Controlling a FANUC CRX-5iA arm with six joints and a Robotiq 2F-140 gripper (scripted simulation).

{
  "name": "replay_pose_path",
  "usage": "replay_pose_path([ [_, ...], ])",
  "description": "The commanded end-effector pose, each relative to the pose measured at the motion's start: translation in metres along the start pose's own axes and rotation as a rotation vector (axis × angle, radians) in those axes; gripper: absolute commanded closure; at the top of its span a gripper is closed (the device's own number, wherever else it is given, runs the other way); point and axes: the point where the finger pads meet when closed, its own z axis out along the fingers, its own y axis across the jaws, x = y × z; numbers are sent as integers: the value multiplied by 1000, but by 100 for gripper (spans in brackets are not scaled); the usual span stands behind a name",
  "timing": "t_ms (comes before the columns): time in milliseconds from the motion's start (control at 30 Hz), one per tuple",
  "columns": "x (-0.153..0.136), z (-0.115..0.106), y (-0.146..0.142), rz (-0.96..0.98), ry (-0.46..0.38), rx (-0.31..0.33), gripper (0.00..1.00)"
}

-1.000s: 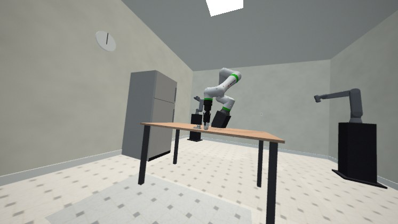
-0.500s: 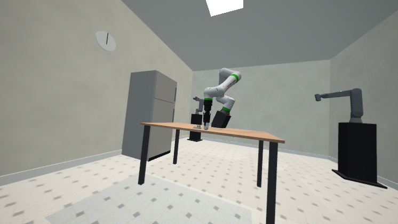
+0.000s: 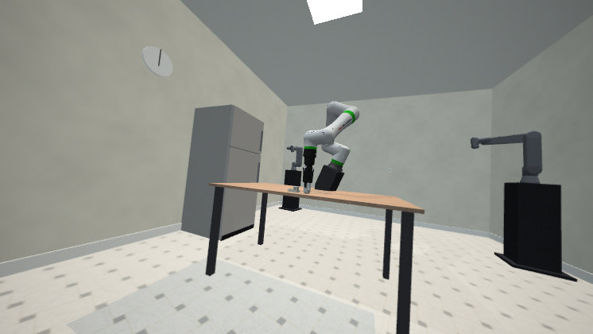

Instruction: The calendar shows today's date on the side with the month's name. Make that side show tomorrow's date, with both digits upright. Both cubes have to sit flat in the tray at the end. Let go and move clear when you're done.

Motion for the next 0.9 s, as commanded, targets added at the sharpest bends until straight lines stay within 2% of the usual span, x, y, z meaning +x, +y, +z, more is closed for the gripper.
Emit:
replay_pose_path([
  [0,0,0,0,0,0,0,64],
  [167,0,0,0,0,0,0,64],
  [200,0,0,0,0,0,0,75],
  [867,0,0,0,0,0,0,75],
])
